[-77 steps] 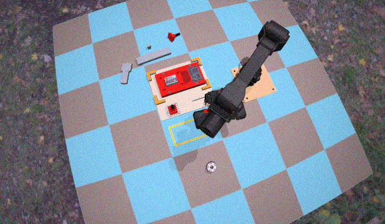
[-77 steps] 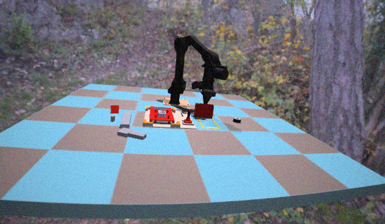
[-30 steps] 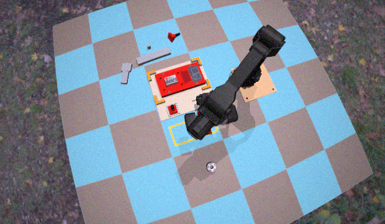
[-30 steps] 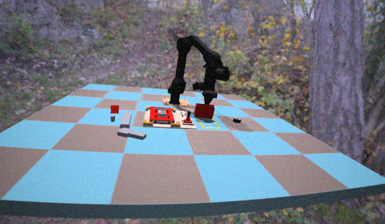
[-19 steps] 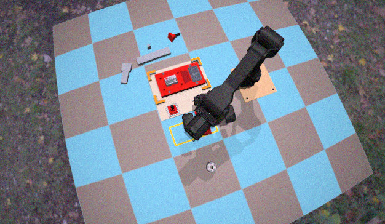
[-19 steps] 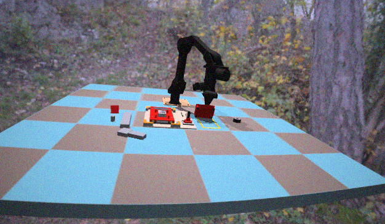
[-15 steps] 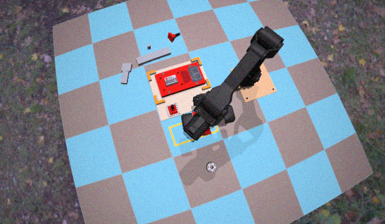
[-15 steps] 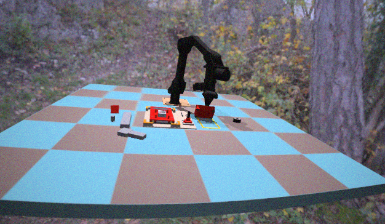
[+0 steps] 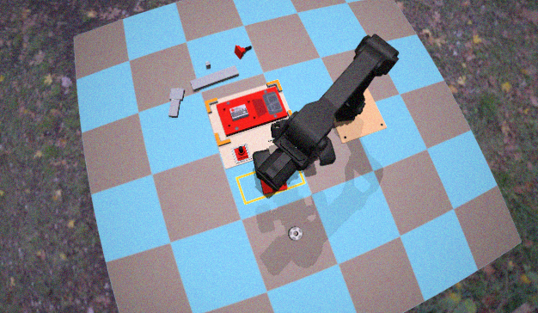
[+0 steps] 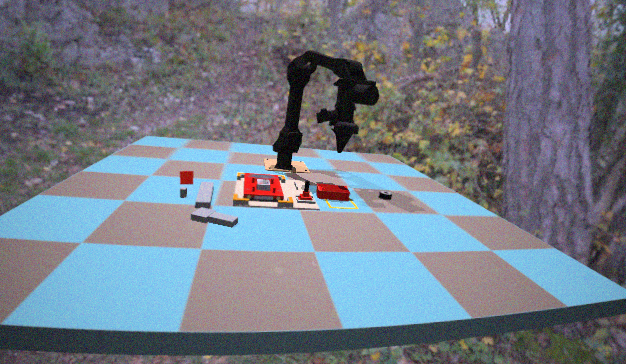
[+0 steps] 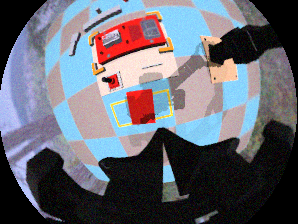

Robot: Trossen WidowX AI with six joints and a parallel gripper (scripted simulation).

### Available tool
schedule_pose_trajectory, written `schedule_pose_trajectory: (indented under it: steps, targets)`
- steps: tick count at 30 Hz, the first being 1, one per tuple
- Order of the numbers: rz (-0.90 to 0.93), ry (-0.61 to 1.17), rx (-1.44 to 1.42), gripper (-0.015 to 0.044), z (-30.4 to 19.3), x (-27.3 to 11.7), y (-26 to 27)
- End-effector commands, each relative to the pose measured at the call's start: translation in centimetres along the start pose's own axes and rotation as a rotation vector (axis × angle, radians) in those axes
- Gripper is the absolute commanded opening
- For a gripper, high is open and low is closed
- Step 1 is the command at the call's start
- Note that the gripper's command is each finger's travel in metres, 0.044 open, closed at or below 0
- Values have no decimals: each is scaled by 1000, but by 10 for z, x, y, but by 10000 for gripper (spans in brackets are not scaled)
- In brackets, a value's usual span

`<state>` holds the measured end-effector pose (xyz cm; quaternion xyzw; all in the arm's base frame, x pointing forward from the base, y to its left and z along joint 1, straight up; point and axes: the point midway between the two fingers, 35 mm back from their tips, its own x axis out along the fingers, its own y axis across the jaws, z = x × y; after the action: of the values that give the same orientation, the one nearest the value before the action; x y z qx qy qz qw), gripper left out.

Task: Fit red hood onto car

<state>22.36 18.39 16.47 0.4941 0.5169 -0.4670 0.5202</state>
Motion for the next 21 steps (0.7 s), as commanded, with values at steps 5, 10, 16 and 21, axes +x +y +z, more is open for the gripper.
schedule_pose_trajectory:
  steps: [5,10,16,21]
  targets:
    - [0,0,0,0,0,0,0]
    - [0,0,0,0,0,0,0]
    - [0,0,0,0,0,0,0]
    - [0,0,-11,26,0,0,0]
